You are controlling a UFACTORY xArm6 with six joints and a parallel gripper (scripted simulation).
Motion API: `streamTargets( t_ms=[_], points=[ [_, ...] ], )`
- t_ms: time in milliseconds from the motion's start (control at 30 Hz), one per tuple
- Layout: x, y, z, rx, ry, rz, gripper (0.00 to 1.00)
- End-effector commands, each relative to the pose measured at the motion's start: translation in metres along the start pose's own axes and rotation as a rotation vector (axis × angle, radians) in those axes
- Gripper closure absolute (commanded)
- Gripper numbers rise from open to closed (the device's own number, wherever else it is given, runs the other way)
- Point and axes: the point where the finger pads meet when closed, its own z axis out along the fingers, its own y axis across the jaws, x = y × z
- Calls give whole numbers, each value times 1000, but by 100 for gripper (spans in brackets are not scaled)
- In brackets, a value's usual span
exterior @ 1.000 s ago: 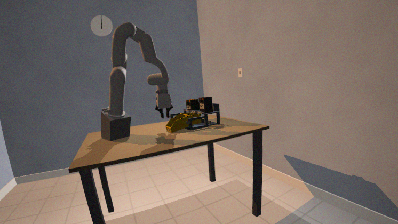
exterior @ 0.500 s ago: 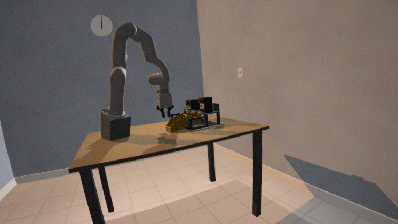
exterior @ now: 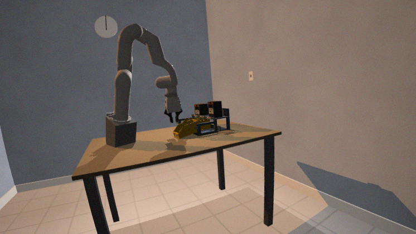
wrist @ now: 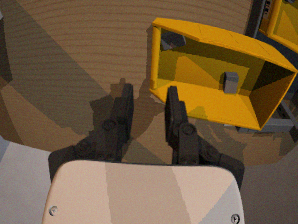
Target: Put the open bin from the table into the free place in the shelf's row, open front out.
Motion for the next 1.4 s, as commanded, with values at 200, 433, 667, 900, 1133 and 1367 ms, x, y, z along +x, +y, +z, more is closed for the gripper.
streamTargets(
  t_ms=[200, 433, 667, 900, 1133, 1367],
  points=[
    [0, 2, -1, -3, 0, 0, 67],
    [0, 4, -1, -3, 0, 0, 67],
    [0, 4, -1, -3, 0, 0, 67],
    [0, 4, -1, -3, 0, 0, 0],
    [0, 4, -1, -3, 0, 0, 0],
    [0, 2, 21, -74, 0, 0, 0]
  ],
)
